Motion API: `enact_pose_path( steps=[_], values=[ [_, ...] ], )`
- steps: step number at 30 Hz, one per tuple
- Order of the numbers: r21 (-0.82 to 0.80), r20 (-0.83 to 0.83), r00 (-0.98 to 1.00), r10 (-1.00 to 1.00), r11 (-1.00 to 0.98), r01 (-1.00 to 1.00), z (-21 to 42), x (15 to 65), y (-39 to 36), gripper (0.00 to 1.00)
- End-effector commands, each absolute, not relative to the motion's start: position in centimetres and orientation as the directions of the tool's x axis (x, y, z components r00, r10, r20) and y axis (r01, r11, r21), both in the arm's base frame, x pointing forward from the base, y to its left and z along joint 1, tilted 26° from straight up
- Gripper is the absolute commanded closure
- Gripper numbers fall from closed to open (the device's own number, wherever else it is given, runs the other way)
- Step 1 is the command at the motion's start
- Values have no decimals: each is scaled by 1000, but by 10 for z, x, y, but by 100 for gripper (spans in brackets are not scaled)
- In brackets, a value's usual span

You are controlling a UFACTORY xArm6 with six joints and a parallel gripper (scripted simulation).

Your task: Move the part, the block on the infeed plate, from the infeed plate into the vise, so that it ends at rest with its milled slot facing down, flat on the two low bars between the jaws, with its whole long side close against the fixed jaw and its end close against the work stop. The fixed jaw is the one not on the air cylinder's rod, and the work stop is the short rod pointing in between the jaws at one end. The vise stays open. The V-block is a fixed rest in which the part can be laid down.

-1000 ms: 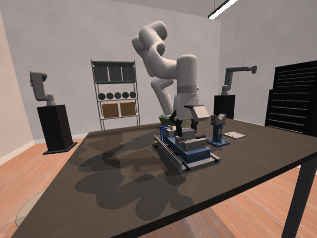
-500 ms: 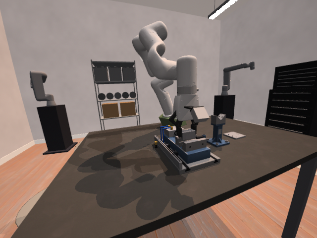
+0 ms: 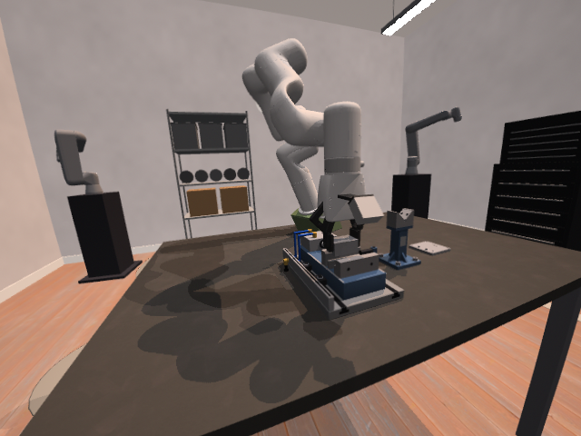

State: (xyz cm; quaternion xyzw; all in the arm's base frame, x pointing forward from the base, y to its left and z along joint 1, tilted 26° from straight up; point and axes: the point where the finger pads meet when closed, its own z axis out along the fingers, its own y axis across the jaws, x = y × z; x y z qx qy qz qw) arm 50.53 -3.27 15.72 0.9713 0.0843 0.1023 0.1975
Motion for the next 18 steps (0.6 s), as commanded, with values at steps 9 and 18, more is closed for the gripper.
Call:
enact_pose_path(
  steps=[9,18],
  values=[
    [401,170,964,205,-908,123,159,506,-32,100],
    [401,170,964,205,-908,123,158,507,-33,100]
  ],
)
